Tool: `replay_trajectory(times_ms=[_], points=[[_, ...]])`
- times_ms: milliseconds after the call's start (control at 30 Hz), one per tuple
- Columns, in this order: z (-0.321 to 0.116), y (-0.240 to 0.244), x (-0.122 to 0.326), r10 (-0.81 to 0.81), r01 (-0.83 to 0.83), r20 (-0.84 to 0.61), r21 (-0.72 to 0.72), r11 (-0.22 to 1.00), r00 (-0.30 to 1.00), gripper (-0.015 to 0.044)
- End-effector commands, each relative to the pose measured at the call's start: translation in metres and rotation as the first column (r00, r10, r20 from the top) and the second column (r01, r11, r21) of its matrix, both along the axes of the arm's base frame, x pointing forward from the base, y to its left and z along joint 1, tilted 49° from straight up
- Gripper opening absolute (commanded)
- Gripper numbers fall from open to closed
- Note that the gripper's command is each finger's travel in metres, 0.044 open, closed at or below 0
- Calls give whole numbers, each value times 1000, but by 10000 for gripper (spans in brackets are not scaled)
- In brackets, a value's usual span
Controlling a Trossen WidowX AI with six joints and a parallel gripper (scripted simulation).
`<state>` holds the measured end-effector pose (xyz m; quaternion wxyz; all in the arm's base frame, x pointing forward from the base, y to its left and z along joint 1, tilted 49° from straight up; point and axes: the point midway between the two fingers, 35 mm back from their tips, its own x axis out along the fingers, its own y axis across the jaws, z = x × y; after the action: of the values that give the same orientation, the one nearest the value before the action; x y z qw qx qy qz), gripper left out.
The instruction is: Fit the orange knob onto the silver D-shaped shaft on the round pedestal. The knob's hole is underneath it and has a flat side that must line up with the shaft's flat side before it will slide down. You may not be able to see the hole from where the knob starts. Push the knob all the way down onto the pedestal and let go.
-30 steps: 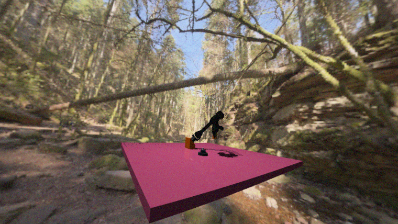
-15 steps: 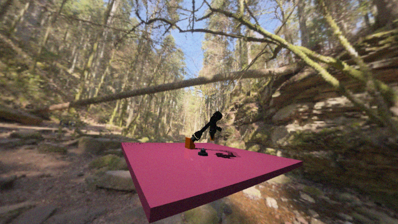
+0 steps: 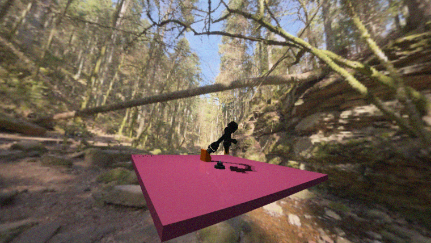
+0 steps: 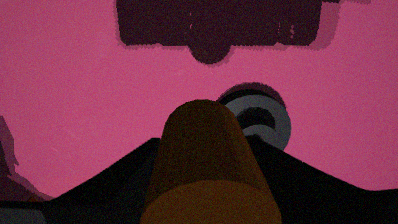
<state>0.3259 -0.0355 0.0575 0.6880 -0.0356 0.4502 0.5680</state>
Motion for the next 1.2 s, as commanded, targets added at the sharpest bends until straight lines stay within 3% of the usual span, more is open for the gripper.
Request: replay_trajectory(times_ms=[0, 700, 1167], points=[[-10, -8, 5, -4, 4, 14, -9, 1000, 1000, 0], [-66, -28, 13, -7, 7, 12, -9, 1000, 1000, 0], [-67, -29, 14, -240, 234, -244, -55, 971, 940, 0]])
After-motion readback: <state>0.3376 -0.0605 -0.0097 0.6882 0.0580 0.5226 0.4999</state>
